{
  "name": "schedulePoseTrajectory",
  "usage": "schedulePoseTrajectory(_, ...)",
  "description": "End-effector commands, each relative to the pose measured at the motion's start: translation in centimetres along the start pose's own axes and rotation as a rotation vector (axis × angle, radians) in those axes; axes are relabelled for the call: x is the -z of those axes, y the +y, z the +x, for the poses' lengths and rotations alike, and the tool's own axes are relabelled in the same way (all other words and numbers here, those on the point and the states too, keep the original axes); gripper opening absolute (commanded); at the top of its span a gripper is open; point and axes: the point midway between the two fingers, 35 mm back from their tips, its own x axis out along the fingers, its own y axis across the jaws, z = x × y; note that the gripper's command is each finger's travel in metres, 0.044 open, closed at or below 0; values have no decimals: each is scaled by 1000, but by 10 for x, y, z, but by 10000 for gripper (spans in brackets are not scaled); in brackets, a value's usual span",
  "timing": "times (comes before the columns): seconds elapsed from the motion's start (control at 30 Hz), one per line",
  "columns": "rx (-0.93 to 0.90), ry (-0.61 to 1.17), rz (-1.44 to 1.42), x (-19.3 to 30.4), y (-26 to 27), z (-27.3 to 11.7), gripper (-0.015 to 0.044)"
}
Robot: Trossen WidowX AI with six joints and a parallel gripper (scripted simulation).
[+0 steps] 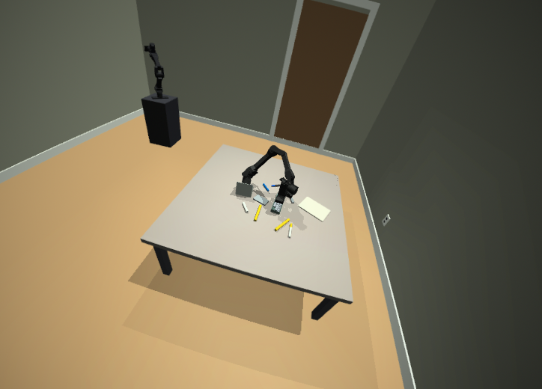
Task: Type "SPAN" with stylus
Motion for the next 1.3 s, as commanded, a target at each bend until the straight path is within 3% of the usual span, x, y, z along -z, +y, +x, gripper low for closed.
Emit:
schedulePoseTrajectory(0.0,1,4,17,5,-45,1,0)
schedulePoseTrajectory(0.97,0,7,19,38,-15,1,0)
schedulePoseTrajectory(1.13,-3,7,19,36,55,1,0)
schedulePoseTrajectory(1.27,-6,8,19,37,66,1,0)
